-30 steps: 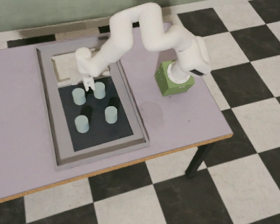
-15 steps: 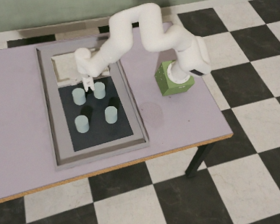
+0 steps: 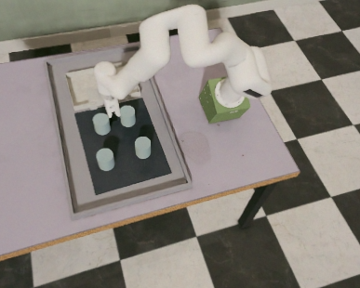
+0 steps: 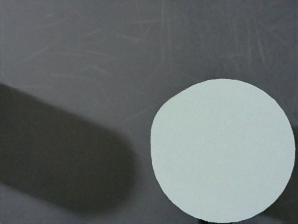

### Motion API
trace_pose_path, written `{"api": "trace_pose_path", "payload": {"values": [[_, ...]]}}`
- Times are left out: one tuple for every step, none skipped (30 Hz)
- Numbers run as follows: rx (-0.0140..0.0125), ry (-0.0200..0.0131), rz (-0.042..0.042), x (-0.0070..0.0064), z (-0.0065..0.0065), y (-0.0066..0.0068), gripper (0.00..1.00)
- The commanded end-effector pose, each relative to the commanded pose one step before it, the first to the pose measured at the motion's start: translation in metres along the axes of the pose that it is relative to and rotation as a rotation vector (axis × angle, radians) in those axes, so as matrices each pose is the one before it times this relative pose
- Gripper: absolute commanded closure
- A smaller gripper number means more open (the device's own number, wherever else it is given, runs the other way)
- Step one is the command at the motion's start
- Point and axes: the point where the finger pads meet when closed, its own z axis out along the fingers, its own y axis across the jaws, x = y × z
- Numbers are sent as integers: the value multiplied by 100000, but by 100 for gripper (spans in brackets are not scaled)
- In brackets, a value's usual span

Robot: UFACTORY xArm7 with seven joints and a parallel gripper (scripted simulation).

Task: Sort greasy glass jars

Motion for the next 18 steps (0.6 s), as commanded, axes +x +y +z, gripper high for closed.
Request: {"api": "trace_pose_path", "payload": {"values": [[-224,531,43,417,-228,117,100],[0,0,0,40,0,0,100],[0,0,0,40,0,0,100],[0,0,0,40,0,0,100],[0,0,0,40,0,0,100],[0,0,0,40,0,0,100],[0,0,0,40,0,0,100],[0,0,0,40,0,0,100],[0,0,0,40,0,0,100],[0,0,0,40,0,0,100],[0,0,0,13,-11,0,100],[0,0,0,13,-11,0,100],[0,0,0,0,0,0,100],[0,0,0,0,0,0,100],[0,0,0,13,-11,0,100],[0,0,0,13,-11,0,100],[0,0,0,13,-11,0,100],[0,0,0,13,-11,0,100]]}}
